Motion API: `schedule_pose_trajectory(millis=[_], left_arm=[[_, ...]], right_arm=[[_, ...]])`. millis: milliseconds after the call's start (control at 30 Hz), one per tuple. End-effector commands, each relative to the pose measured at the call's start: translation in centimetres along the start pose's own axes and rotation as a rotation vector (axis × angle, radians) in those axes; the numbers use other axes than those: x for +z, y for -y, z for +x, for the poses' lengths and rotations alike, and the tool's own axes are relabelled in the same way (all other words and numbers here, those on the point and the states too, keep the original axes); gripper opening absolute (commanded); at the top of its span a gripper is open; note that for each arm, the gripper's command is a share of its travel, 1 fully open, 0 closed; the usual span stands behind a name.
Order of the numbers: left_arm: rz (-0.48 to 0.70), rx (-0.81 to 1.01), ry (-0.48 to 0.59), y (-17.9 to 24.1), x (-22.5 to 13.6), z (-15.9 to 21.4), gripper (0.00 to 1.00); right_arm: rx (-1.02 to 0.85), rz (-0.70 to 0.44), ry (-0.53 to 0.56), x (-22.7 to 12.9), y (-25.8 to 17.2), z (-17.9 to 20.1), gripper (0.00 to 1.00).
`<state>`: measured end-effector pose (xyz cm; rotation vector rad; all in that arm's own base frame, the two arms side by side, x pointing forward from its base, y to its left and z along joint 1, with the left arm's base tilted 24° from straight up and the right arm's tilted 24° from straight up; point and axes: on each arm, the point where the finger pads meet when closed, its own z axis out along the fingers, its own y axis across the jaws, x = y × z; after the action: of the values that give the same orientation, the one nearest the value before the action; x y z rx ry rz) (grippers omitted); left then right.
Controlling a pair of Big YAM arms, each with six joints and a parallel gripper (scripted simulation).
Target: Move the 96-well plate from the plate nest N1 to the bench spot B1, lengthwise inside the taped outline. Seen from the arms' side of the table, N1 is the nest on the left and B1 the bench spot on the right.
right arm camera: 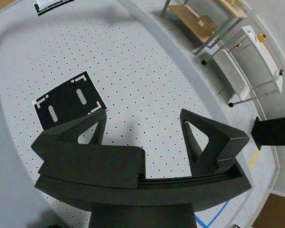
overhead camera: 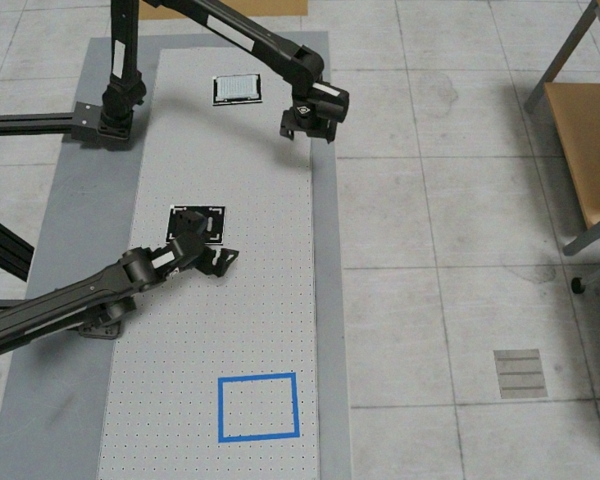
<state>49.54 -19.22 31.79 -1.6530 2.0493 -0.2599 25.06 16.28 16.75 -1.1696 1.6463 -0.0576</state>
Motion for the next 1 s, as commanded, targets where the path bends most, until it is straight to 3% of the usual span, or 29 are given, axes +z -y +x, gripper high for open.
schedule_pose_trajectory(millis=[0,567,733,967], left_arm=[[0.025,-0.005,-0.004,0.5,-1.0,-0.1,1.0],[0.025,-0.005,-0.004,0.5,-1.0,-0.1,1.0],[0.026,0.012,0.025,-1.5,-0.5,-2.4,1.0],[0.012,0.034,0.127,-7.6,1.6,-7.6,1.0]], right_arm=[[0.001,0.007,0.014,-0.1,0.4,-0.6,1.0],[0.001,0.007,0.014,-0.1,0.4,-0.6,1.0],[0.021,0.008,0.087,0.5,1.2,-4.5,1.0],[0.02,-0.041,0.198,3.0,-0.5,-11.0,1.0]])
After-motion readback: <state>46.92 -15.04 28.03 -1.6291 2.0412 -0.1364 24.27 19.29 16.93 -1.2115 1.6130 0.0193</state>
